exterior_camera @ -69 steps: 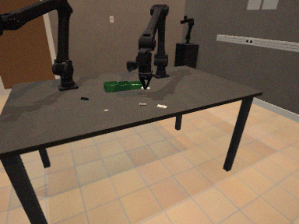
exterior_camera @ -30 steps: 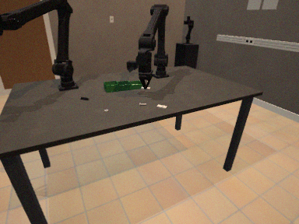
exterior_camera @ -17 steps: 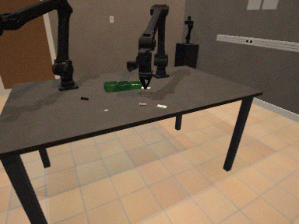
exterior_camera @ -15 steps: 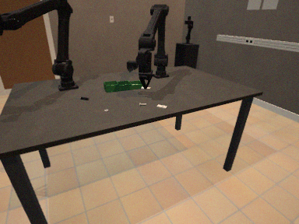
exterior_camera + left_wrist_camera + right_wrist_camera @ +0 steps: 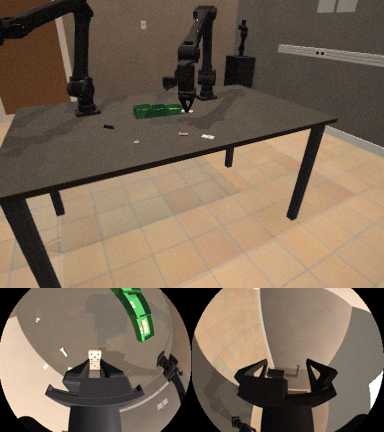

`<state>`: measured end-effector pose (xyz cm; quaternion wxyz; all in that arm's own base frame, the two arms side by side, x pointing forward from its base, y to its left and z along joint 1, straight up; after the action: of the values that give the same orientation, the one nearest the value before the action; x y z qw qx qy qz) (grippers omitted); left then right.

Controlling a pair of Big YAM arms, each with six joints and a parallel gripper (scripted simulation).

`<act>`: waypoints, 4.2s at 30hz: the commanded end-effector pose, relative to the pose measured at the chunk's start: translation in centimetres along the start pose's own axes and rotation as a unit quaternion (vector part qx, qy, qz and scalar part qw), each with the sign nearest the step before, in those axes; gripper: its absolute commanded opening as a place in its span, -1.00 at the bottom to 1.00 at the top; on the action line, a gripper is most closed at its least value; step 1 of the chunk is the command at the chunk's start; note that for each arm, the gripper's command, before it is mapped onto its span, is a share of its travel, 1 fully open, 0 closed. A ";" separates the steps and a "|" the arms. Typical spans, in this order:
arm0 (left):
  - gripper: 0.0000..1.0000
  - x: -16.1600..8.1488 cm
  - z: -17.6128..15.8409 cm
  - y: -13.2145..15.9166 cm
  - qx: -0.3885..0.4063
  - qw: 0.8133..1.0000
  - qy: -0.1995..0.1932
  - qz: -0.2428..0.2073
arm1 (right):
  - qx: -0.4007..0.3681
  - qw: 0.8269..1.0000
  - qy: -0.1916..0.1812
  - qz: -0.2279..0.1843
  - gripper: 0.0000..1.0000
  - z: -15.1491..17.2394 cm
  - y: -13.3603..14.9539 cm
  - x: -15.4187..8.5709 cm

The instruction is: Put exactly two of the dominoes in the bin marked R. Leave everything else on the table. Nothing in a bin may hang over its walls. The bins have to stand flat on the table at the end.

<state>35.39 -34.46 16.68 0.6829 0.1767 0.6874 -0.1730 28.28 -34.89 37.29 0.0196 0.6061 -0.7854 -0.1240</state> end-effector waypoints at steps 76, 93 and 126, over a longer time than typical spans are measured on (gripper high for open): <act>-0.60 -1.7 -17.5 -8.1 -0.293 0.956 -0.021 -0.024 | 0.006 1.000 0.002 0.004 1.00 -0.5 0.3 0.3; -0.60 0.9 -19.1 -7.0 -0.291 0.957 -0.004 -0.002 | 0.006 1.000 0.002 0.004 1.00 -0.5 0.3 0.3; -0.60 3.5 -18.9 -7.5 -0.288 0.957 -0.012 -0.015 | 0.006 1.000 0.002 0.004 1.00 -0.5 0.3 0.3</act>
<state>15.11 -30.47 12.07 0.7058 -0.0294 0.7066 0.0408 28.28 -34.89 37.29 0.0196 0.6061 -0.7854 -0.1240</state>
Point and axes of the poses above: on each arm, the point where the finger pads meet when closed, its own x axis out along the fingers, its own z axis across the jaws, y = z × x, the point moved 9 cm from there along -x, back along the fingers, and after that the axes turned 12 degrees about -x, right-handed, at the moved point
